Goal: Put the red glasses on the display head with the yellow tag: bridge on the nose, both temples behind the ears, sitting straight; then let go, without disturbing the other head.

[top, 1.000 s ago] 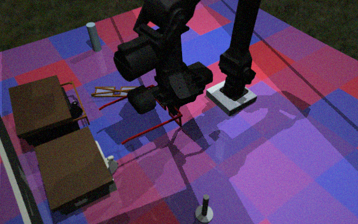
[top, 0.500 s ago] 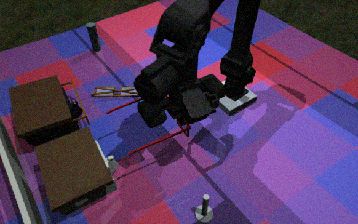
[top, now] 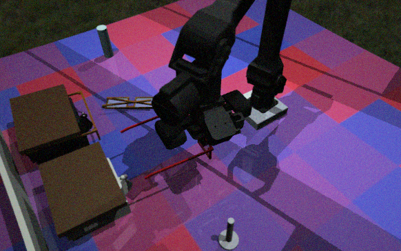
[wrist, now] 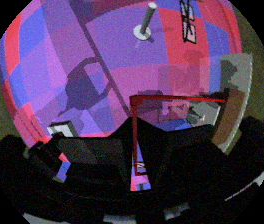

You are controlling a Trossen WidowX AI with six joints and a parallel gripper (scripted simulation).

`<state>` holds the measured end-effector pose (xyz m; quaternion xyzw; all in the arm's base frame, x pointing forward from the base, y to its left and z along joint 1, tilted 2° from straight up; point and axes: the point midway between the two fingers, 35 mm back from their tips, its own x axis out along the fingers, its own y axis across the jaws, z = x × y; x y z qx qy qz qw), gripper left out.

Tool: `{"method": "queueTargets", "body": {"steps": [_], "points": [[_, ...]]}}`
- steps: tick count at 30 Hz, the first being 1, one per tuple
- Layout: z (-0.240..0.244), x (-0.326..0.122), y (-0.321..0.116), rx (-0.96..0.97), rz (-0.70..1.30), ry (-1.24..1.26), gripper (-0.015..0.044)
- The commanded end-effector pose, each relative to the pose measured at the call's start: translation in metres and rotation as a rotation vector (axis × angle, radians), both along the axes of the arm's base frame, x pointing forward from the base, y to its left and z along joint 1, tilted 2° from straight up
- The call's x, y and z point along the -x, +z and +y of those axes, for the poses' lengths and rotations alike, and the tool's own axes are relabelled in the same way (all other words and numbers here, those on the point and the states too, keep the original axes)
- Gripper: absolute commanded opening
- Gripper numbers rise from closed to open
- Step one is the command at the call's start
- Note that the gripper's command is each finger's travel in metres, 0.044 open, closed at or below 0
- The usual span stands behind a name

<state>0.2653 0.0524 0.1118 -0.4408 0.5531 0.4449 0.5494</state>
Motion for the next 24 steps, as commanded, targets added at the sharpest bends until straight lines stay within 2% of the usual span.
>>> {"method": "queueTargets", "body": {"steps": [1,24], "points": [[0.000,0.000,-0.005,-0.012,0.000,0.003,0.0000],[0.000,0.000,-0.032,-0.012,0.000,0.003,0.0000]]}}
